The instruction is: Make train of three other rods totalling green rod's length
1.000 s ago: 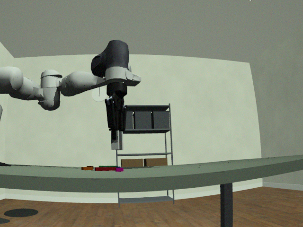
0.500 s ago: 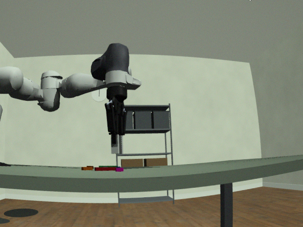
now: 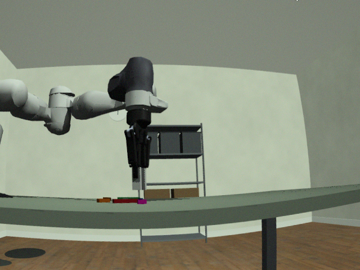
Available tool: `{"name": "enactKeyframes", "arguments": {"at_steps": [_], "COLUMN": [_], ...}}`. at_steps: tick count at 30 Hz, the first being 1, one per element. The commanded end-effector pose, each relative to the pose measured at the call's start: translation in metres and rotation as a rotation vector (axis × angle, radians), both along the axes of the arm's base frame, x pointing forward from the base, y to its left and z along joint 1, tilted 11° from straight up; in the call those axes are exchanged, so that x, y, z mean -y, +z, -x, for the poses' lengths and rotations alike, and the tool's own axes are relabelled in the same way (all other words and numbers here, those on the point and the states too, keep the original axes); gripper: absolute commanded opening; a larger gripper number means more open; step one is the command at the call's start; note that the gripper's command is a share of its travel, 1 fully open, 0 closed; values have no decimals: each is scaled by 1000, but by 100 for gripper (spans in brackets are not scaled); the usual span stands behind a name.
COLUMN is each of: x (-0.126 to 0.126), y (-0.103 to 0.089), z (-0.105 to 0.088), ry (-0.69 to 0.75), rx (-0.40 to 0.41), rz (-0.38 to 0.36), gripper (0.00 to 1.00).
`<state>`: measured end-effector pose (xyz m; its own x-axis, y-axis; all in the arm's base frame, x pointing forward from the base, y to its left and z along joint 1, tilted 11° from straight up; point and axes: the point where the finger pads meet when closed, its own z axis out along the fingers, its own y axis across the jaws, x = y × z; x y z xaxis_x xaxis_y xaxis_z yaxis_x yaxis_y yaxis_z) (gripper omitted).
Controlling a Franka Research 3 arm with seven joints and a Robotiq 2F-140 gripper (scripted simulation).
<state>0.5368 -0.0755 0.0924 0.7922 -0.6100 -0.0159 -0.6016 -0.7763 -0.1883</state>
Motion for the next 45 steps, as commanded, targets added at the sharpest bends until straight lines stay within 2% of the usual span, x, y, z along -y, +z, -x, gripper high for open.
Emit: {"name": "enactKeyframes", "arguments": {"at_steps": [1, 17, 45], "x": [1, -1, -1], "y": [-5, -15, -16], "z": [-2, -4, -4], "ry": [-4, -4, -4], "rx": [6, 6, 6], "rz": [4, 4, 4], "gripper": [15, 15, 15]}}
